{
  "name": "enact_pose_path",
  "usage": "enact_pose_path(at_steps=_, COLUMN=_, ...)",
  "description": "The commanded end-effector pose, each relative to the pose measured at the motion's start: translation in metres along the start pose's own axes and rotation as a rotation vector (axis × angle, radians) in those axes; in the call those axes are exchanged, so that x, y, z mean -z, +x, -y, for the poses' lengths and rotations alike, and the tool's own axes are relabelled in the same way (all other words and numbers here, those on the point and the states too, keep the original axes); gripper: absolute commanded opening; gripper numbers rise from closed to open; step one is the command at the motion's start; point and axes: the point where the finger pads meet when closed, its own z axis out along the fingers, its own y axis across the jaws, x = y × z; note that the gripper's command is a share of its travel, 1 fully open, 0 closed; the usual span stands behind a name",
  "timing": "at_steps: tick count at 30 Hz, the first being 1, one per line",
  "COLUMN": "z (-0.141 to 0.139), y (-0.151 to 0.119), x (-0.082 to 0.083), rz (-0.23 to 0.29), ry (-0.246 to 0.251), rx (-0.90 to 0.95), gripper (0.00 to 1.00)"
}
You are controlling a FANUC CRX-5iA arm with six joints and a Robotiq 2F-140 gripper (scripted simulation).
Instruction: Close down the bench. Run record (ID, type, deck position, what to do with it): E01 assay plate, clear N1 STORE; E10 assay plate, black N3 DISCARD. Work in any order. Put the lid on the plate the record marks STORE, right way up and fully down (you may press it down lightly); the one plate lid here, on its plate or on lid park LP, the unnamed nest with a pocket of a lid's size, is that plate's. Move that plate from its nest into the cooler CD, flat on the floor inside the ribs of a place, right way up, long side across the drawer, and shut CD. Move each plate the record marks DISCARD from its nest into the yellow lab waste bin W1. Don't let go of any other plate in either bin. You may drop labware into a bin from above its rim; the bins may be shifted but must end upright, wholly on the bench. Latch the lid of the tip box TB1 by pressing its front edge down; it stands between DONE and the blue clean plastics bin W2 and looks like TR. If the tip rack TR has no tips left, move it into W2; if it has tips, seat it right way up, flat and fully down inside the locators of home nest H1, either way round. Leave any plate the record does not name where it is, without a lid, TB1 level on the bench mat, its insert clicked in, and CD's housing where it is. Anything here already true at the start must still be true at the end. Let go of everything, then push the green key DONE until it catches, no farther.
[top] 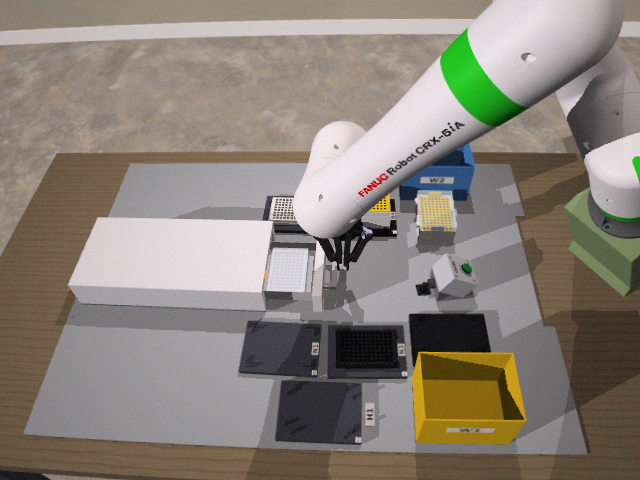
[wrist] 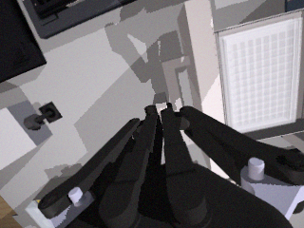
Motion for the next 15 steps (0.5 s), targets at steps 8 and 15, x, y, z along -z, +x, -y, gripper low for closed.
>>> enact_pose_path(at_steps=8, z=-0.015, y=0.0, x=0.0, rz=0.0, ry=0.0, rx=0.0, gripper=0.0)
enact_pose_path(at_steps=15, z=-0.02, y=0.0, x=0.0, rz=0.0, ry=0.0, rx=0.0, gripper=0.0)
